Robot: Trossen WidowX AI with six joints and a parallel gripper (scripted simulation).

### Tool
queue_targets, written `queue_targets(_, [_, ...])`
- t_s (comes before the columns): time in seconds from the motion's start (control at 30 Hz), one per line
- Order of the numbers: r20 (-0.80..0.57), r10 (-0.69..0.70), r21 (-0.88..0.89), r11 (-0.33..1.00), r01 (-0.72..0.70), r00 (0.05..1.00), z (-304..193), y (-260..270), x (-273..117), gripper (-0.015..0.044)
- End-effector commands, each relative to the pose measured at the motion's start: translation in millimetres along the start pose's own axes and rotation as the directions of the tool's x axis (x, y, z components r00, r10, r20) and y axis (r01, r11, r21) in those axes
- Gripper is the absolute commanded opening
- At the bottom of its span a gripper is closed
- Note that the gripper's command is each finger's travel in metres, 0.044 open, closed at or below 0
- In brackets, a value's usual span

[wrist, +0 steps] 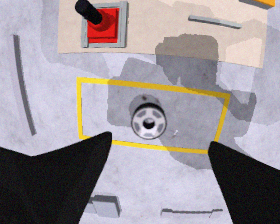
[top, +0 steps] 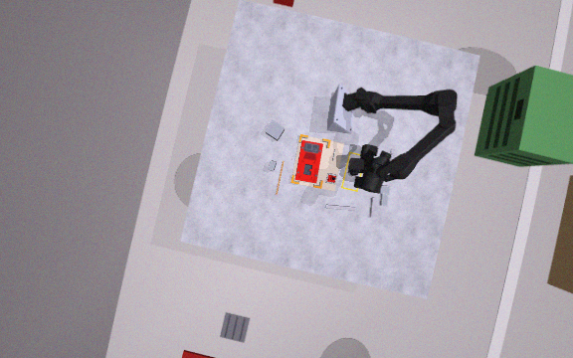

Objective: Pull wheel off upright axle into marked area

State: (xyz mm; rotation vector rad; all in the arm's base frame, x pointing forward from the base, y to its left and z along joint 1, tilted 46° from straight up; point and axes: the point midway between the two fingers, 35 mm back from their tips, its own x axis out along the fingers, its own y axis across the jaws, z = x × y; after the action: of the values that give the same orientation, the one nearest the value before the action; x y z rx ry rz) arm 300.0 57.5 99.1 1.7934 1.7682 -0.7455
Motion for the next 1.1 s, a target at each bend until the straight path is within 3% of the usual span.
queue_targets(0.0, [0.010,-0.007,0.018,1.000,0.007,1.000,21.7,-39.4,-27.2,0.0440])
queue_targets(0.13, [0.001,-0.014,0.016,1.000,0.014,1.000,29.7,-70.3,-43.2,0.0440])
queue_targets(1.07, [0.001,-0.014,0.016,1.000,0.014,1.000,29.7,-70.3,-43.2,0.0440])
